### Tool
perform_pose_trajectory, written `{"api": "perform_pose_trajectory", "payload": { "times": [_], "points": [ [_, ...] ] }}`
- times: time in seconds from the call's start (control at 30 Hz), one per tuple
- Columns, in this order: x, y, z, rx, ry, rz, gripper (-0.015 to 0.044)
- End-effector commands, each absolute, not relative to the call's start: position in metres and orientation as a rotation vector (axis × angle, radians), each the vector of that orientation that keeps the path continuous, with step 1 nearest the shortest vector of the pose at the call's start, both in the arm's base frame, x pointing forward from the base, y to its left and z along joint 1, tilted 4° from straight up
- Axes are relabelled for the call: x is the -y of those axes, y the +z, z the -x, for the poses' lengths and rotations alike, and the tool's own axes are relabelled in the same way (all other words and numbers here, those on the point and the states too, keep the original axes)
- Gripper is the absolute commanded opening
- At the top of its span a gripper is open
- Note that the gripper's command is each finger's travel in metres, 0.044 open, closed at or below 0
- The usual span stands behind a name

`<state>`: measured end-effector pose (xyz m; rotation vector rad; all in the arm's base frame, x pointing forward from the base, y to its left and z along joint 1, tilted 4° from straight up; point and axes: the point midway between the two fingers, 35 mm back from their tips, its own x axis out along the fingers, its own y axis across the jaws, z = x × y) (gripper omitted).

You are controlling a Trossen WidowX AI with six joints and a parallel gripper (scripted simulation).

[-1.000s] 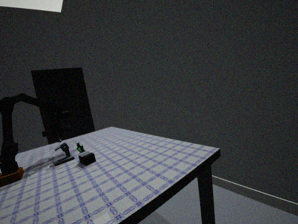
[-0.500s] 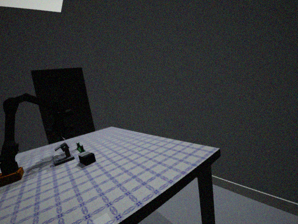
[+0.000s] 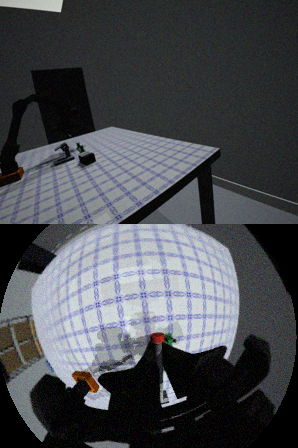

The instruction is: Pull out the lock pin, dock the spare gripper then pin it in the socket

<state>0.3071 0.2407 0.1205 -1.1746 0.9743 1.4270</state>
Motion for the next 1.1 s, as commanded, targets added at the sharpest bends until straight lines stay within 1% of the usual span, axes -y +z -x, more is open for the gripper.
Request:
{"api": "perform_pose_trajectory", "payload": {
  "times": [0.0,0.47,1.07],
  "points": [
    [-0.246,0.121,-0.317,-0.977,1.427,1.171,0.0],
    [-0.262,0.122,-0.351,-0.979,1.42,1.167,0.0],
    [-0.265,0.101,-0.353,-0.972,1.416,1.169,0.0]
  ]
}}
